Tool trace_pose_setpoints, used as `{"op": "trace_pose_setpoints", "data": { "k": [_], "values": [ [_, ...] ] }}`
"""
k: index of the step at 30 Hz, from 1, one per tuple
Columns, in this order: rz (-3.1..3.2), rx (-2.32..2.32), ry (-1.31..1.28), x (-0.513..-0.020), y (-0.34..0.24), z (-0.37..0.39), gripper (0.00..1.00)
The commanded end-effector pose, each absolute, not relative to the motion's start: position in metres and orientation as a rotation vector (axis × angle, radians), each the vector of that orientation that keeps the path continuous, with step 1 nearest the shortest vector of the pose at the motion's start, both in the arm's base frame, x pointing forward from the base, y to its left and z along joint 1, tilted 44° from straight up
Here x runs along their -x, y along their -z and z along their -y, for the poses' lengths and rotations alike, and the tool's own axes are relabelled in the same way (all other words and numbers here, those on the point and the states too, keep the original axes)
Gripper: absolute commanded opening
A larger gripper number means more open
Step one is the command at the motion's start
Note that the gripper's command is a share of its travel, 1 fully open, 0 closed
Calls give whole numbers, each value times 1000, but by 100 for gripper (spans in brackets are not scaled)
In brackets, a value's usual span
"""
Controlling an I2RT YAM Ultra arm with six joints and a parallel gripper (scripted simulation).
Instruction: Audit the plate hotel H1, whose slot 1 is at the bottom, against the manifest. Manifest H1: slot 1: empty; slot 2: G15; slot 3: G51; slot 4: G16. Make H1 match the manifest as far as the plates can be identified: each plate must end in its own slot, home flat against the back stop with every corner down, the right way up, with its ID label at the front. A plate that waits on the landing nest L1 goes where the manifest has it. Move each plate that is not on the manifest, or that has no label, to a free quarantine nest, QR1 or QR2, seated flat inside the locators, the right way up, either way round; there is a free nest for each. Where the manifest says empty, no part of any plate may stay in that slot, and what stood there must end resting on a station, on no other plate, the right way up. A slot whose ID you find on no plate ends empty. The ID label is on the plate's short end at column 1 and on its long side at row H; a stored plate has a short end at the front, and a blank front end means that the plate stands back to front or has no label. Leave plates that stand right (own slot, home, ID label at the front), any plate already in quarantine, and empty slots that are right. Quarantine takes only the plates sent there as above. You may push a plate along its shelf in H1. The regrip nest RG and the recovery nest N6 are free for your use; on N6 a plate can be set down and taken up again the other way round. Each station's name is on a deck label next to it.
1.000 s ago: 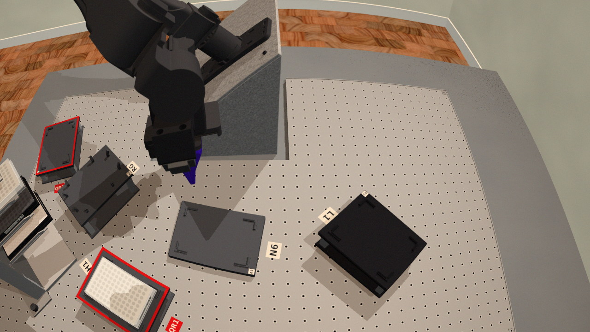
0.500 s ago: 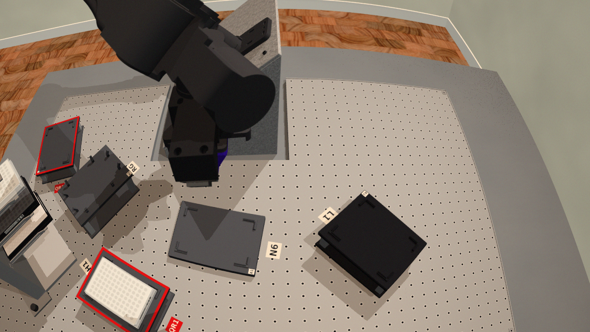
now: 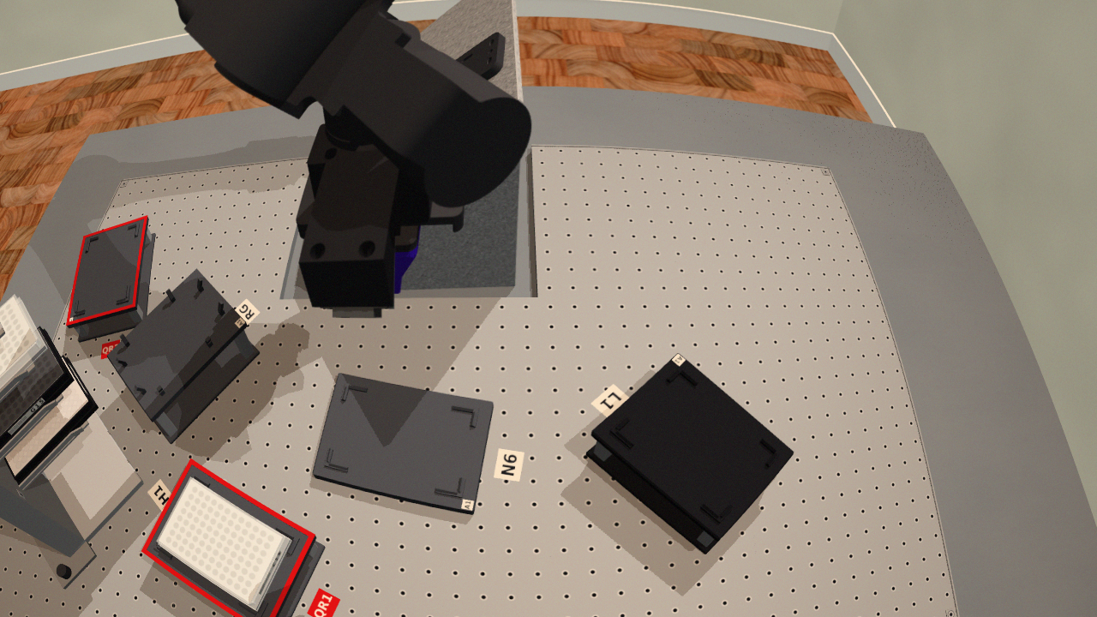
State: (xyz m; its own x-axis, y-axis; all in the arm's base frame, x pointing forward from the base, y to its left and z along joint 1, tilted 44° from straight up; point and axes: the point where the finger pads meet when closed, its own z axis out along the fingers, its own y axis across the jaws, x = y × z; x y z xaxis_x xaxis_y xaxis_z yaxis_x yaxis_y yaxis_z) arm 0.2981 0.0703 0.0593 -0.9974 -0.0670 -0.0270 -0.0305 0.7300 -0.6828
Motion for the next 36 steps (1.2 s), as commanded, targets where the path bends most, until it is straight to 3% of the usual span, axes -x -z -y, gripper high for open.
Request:
{"op": "trace_pose_setpoints", "data": {
  "k": [1, 36],
  "values": [
    [-2872, 83, 1141, -297, -69, -66, 0],
    [-2611, -50, 1135, -301, -140, 9, 0]
  ]
}}
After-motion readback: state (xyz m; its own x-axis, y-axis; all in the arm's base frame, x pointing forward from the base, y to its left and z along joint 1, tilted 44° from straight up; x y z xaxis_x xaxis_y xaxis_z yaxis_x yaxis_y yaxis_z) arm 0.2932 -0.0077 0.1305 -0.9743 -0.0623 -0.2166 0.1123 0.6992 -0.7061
